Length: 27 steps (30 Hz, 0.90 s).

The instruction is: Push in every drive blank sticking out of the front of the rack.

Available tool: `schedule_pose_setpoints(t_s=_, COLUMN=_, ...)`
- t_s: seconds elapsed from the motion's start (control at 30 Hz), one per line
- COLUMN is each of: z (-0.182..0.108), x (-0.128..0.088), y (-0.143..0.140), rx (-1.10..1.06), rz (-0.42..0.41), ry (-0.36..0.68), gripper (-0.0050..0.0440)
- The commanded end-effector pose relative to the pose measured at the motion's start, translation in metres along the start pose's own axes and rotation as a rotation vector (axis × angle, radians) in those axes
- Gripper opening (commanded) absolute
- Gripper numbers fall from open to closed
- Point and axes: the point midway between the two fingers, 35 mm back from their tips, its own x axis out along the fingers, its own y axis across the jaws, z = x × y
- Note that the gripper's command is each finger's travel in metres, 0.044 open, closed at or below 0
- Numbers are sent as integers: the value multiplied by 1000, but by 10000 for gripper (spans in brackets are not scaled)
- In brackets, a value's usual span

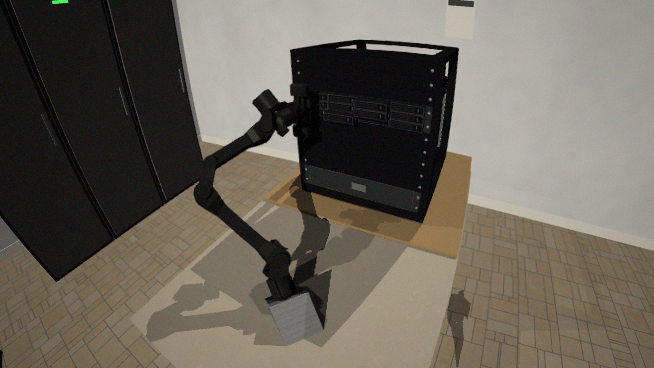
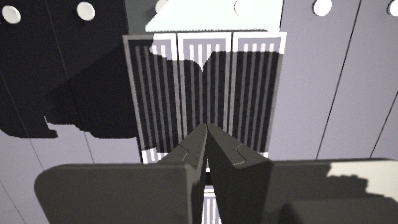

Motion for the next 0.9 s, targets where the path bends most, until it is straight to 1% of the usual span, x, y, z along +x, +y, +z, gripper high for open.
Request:
schedule_pose_setpoints(t_s=0.0, z=7, x=-1, y=-7, rx=-12, rz=-18, ry=-12, gripper=-50)
schedule_pose_setpoints(t_s=0.87, z=7, x=3, y=-7, rx=-12, rz=-18, ry=-12, gripper=-50)
